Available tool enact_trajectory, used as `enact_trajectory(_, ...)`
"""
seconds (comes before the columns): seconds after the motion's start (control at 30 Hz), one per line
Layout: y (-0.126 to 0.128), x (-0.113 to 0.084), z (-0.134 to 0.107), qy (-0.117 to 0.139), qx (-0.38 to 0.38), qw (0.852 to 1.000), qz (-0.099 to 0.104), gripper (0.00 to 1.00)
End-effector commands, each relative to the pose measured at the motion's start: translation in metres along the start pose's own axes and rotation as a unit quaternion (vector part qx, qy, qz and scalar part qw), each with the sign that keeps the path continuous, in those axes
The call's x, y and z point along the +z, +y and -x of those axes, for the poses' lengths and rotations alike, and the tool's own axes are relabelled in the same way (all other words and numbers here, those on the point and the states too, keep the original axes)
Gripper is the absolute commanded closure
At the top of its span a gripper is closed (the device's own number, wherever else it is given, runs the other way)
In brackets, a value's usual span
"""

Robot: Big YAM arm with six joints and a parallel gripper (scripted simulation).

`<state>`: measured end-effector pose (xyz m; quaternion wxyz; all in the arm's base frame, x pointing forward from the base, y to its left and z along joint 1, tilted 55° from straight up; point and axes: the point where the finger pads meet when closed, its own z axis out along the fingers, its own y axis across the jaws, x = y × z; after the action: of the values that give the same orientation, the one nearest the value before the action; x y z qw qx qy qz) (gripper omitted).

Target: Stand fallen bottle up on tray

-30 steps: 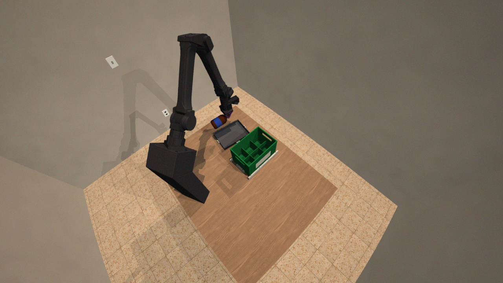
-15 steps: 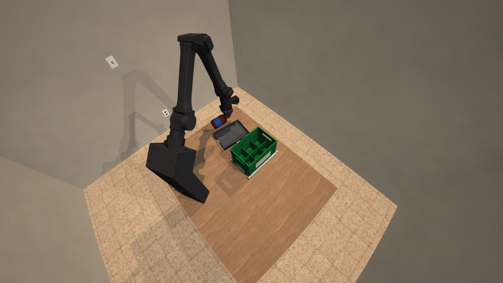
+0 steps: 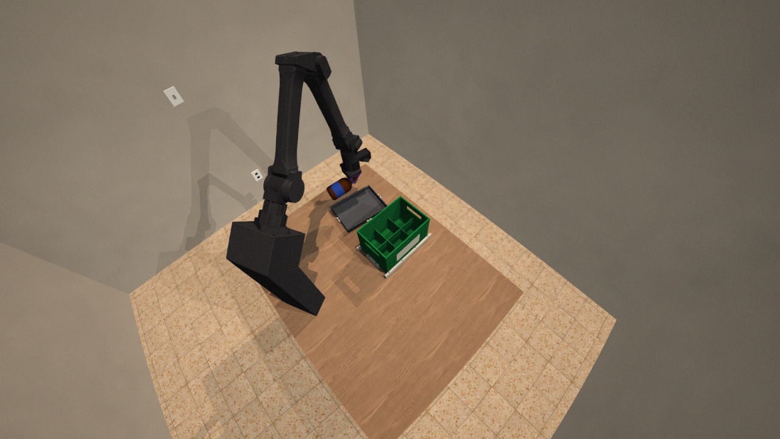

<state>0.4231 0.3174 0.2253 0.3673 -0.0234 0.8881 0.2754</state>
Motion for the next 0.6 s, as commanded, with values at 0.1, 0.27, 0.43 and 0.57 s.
enact_trajectory(0.1,-0.0011,-0.0144,0.0034,-0.006,0.019,1.0,0.002,1.0)
enact_trajectory(0.27,-0.0011,-0.0144,0.0034,-0.006,0.035,0.999,0.002,1.0)
enact_trajectory(0.43,-0.001,-0.0144,0.0034,-0.006,0.073,0.997,0.002,1.0)
enact_trajectory(0.57,-0.001,-0.0144,0.0033,-0.006,0.104,0.995,0.002,1.0)
